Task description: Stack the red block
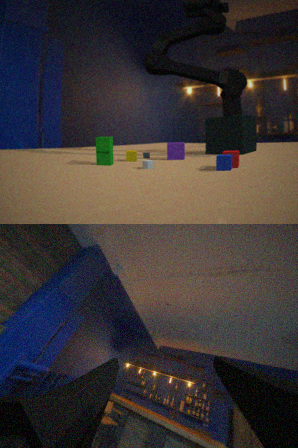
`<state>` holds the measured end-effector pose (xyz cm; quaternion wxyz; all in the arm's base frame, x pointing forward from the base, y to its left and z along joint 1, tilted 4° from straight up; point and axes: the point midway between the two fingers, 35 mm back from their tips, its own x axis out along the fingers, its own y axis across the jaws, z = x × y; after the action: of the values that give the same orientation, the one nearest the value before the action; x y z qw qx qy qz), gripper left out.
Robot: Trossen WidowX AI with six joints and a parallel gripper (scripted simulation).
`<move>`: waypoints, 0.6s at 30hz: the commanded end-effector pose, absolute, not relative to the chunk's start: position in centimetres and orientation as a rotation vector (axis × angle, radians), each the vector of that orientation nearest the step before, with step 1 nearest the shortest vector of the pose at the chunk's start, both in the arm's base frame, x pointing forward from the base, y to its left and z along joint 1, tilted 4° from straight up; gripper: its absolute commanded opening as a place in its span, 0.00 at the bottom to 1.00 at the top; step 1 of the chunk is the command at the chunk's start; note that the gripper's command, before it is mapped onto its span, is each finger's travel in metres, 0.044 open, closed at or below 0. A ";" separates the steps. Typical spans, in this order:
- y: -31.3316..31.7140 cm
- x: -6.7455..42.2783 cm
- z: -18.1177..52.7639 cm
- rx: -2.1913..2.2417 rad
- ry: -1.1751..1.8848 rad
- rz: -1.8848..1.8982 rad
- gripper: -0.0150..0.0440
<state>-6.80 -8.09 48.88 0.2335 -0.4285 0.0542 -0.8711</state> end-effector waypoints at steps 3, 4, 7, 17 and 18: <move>-0.4 -10.9 50.4 -1.230 -0.006 -2.697 1.00; 1.0 -11.4 50.4 -1.238 -0.033 -2.746 1.00; 5.3 -12.5 50.3 -1.258 -0.108 -2.898 1.00; 20.0 -11.9 47.2 -1.303 -0.413 -3.413 1.00; 21.4 -11.4 46.7 -1.306 -0.452 -3.462 1.00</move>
<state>-12.77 16.54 48.11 -0.2009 -0.3550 -0.0931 -0.9082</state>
